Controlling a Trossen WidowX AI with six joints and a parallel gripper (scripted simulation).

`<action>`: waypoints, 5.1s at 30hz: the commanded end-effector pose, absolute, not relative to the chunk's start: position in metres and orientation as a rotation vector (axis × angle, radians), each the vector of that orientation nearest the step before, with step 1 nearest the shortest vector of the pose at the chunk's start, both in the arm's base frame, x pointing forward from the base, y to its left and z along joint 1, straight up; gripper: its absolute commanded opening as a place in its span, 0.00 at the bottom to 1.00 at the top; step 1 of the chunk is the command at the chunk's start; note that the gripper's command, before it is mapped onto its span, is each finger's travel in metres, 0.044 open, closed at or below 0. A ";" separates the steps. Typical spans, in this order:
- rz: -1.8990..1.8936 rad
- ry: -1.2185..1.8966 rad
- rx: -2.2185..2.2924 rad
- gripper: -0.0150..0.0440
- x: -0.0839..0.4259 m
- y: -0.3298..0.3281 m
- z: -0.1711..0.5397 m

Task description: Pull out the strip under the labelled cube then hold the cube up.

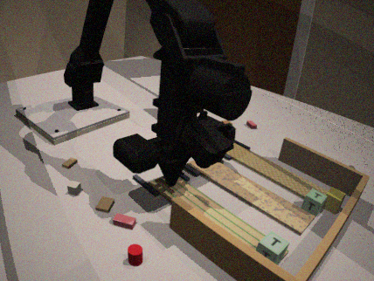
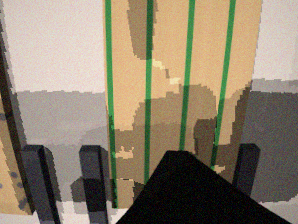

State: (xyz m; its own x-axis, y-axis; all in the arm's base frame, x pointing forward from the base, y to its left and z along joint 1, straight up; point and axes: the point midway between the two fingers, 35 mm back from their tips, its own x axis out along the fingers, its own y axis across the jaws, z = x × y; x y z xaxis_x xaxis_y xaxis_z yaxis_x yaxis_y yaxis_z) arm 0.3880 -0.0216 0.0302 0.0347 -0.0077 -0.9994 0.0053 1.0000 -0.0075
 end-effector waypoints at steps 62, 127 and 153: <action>-0.007 1.544 0.001 0.25 0.328 -0.023 0.020; -0.007 1.552 0.001 0.25 0.232 -0.025 0.017; -0.007 1.554 0.001 0.25 0.203 -0.025 0.016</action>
State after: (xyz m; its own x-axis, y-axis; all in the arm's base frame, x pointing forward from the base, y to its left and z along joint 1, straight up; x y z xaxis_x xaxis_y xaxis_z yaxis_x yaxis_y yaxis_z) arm 0.2136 -0.0259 0.0228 0.0544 -0.0087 -0.9985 0.0053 1.0000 -0.0084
